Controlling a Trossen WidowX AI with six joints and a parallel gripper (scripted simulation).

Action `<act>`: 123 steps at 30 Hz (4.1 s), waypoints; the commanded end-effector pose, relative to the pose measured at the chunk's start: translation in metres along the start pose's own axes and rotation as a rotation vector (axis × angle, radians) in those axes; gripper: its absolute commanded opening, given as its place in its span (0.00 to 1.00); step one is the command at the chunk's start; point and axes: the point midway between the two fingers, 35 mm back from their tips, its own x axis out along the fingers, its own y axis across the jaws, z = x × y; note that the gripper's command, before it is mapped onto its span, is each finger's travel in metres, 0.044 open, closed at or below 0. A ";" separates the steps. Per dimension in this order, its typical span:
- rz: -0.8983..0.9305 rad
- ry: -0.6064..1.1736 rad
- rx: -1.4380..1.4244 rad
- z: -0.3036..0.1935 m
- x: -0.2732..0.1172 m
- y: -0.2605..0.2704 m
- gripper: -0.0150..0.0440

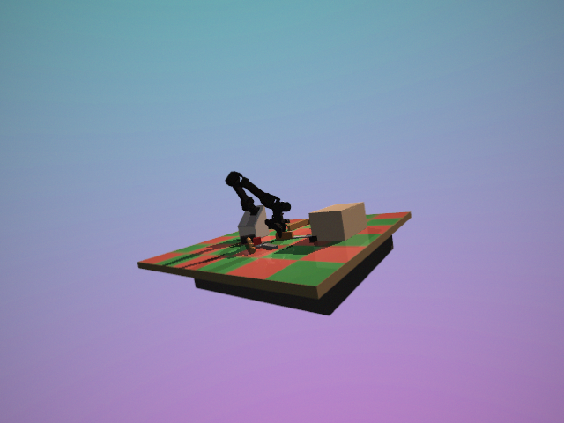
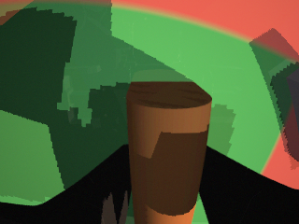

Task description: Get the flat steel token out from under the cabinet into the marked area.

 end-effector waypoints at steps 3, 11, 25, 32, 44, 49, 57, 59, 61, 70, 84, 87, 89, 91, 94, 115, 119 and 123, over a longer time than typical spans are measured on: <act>-0.005 -0.006 -0.008 0.011 0.001 -0.001 0.25; -0.005 -0.006 -0.008 0.021 0.001 0.000 0.25; -0.004 -0.007 -0.009 0.038 0.001 0.003 0.25; 0.000 -0.002 -0.003 0.036 0.000 0.006 0.25; -0.002 -0.004 -0.052 0.037 -0.001 0.017 0.25; -0.002 -0.005 -0.072 0.038 -0.002 0.022 0.25; -0.003 -0.006 -0.097 0.039 -0.003 0.034 0.25; -0.003 -0.006 -0.102 0.039 -0.003 0.037 0.25; -0.003 -0.006 -0.107 0.040 -0.003 0.040 0.25; -0.002 -0.007 -0.123 0.041 -0.004 0.050 0.25; -0.009 -0.014 -0.133 0.044 -0.002 0.046 0.59; -0.008 -0.014 -0.132 0.044 -0.002 0.047 0.59; -0.007 -0.013 -0.133 0.044 -0.002 0.046 0.64; -0.004 -0.008 -0.132 0.044 -0.002 0.046 0.71; -0.003 -0.007 -0.127 0.043 -0.002 0.047 0.71; 0.002 -0.007 -0.122 0.043 0.000 0.049 0.49; 0.002 -0.007 -0.122 0.043 0.000 0.049 0.44; 0.002 -0.007 -0.122 0.043 0.000 0.049 0.30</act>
